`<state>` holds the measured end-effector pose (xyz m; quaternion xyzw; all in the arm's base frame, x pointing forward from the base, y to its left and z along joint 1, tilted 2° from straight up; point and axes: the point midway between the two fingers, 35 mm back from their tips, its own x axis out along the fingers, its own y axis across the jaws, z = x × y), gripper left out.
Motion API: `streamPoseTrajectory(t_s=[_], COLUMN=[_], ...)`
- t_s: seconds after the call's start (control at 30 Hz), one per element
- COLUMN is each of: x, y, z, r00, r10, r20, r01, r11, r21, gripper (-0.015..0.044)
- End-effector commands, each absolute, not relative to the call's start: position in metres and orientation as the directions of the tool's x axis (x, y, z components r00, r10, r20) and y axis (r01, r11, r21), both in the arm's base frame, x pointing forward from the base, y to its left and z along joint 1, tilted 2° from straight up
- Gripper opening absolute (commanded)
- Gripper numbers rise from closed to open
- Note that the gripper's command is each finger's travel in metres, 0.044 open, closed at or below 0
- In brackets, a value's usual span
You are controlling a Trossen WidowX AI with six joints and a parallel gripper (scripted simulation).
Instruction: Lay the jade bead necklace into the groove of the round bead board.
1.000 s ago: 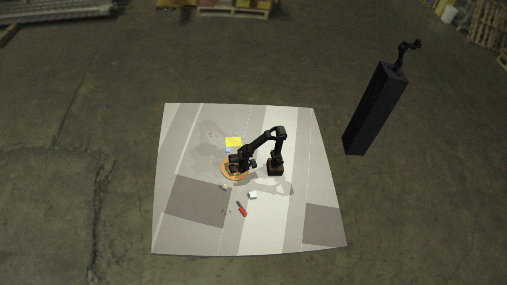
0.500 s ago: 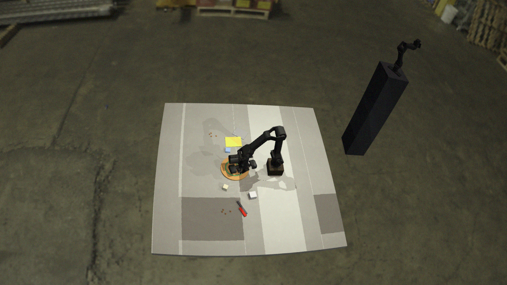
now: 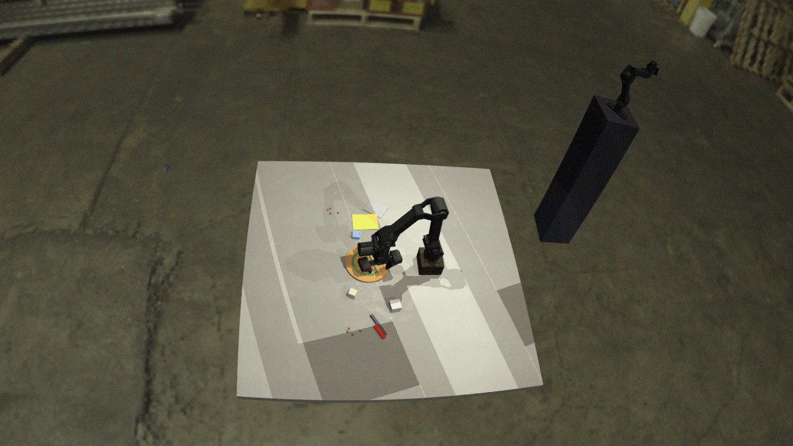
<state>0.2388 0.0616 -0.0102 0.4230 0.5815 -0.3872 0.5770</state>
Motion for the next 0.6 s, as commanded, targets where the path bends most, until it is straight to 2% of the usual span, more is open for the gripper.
streamPoseTrajectory(t_s=[0.0,0.57], x=[0.2395,0.2395], y=[0.0617,0.0616], z=[-0.0087,-0.0067], r00=[0.025,0.023], r10=[0.046,0.045], r20=[-0.999,-0.999], r01=[0.939,0.940], r11=[0.341,0.340], r21=[0.039,0.037], gripper=[0.0440,0.0440])
